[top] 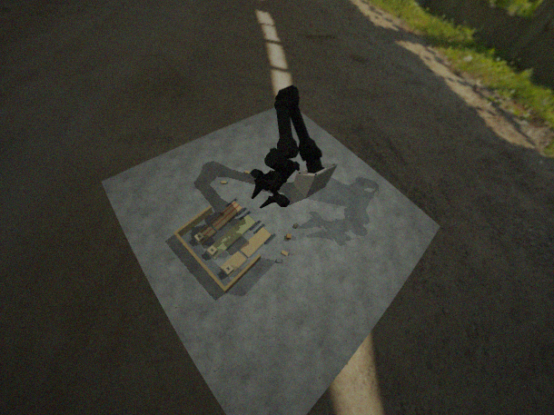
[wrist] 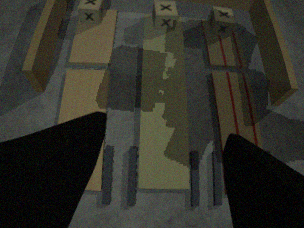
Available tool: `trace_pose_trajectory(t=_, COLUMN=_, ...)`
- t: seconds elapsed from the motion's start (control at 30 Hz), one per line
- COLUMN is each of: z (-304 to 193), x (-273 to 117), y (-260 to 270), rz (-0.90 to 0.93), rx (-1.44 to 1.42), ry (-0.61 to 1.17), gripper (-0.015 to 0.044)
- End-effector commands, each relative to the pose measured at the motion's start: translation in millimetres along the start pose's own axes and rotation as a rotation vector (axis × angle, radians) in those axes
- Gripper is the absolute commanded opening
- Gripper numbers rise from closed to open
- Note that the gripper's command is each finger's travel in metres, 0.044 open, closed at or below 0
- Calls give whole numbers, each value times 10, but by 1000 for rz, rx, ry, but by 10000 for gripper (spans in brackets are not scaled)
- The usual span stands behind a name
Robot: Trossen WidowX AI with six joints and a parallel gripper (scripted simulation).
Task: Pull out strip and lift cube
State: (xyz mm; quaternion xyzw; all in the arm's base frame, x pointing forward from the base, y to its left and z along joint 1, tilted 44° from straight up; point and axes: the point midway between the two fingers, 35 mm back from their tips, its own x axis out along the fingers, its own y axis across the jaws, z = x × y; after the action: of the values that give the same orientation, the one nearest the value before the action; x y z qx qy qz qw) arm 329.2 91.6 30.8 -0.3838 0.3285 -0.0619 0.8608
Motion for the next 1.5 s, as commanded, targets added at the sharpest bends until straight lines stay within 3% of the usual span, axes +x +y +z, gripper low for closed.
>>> trace_pose_trajectory(t=0.0, z=47, x=300, y=11, rz=18, rx=-2, ry=149, gripper=138)
trace_pose_trajectory(t=0.17, z=-7, x=612, y=-41, rz=30, rx=-29, ry=357, gripper=6)
trace_pose_trajectory(t=0.53, z=-299, x=999, y=-257, rz=63, rx=-114, ry=804, gripper=0)
trace_pose_trajectory(t=1.47, z=-509, x=1203, y=-233, rz=64, rx=-116, ry=810, gripper=0)
